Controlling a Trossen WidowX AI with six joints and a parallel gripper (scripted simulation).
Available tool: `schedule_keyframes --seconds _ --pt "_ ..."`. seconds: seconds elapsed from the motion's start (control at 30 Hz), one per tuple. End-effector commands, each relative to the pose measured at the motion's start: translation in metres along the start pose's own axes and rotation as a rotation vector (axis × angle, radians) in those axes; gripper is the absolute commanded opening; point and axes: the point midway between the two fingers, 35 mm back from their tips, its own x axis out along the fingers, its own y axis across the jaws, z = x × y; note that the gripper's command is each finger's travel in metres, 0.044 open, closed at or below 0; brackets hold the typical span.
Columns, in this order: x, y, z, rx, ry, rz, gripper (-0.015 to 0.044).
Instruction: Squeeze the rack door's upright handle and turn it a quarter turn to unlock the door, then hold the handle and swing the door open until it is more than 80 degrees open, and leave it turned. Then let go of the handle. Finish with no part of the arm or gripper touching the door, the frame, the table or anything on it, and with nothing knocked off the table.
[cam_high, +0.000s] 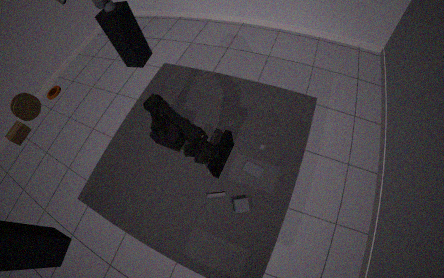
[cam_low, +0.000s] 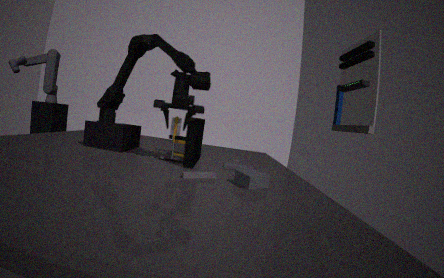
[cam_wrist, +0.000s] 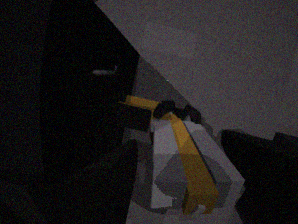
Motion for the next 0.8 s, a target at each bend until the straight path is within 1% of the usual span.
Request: schedule_keyframes --seconds 0.0,0.77 --pt "0.0001 0.0001 -0.0001 -0.181 0.0 0.001 0.0285" --pt "0.0001 0.0001 -0.0001 -1.32 0.0 0.001 0.0285"
